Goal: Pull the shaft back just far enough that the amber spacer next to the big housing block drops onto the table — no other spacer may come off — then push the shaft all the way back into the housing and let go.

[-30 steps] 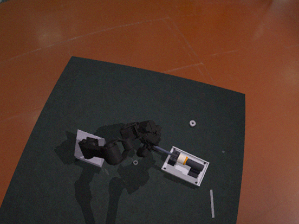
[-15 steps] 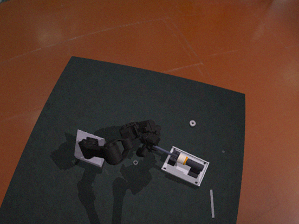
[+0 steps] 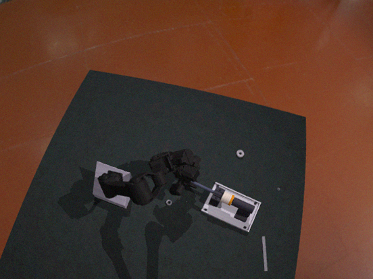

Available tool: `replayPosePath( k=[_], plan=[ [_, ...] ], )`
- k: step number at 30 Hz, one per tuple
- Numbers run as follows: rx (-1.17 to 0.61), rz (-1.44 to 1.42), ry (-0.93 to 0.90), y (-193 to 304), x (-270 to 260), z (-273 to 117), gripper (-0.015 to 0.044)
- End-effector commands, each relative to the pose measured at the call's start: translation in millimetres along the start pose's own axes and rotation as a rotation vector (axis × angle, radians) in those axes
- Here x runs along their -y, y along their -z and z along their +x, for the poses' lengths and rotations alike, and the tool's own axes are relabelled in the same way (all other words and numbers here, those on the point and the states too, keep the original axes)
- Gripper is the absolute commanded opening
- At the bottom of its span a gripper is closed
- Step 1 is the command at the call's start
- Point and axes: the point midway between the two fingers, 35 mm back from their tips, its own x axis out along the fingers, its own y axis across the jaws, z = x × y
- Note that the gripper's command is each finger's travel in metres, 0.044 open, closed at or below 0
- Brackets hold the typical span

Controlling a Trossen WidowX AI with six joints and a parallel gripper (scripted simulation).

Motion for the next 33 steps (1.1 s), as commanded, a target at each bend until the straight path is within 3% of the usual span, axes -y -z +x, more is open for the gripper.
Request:
replayPosePath(
  k=[1,33],
  plan=[
    [0.001,0.004,0.001,0.4,0.0,-1.0,0.0],
    [0.001,0.004,0.001,3.1,-0.1,-3.6,0.0]
  ],
)
